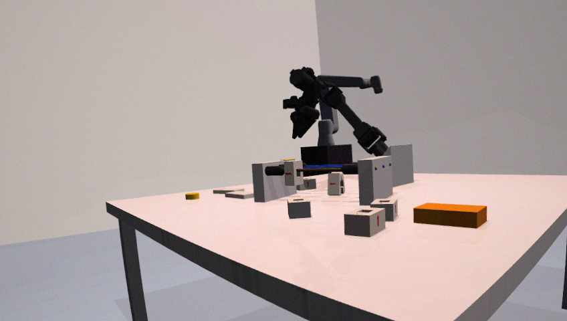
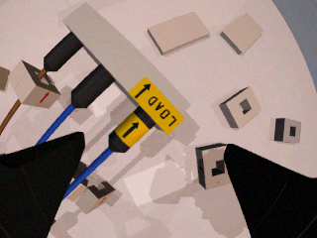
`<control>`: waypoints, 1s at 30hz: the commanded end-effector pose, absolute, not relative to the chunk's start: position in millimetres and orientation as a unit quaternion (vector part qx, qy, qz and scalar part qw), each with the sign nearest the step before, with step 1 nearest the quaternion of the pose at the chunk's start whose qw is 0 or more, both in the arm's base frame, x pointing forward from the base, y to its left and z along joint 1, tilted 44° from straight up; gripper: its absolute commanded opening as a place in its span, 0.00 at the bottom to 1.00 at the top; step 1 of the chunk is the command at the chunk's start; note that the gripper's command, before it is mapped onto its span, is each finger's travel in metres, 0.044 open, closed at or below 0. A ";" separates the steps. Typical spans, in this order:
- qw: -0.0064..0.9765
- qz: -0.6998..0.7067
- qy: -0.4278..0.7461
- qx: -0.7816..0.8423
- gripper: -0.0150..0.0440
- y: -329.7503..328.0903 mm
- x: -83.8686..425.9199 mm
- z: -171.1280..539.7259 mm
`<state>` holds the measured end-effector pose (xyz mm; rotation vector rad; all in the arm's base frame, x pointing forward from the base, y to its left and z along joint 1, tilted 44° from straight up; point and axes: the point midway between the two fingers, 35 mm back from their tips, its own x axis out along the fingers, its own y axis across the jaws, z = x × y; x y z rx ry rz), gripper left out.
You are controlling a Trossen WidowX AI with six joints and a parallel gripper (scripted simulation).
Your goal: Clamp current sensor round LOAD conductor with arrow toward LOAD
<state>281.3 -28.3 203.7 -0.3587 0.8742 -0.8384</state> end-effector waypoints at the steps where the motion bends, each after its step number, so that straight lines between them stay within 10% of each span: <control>1: 0.808 -0.394 0.405 -0.167 1.00 -28.2 282.3 206.6; 8: 0.808 -0.394 0.405 -0.167 1.00 -28.2 282.3 206.6; 13: 0.770 -0.277 0.506 -0.274 0.81 -15.6 269.9 153.1; 30: 0.672 -0.052 0.607 -0.422 0.81 0.7 234.9 74.0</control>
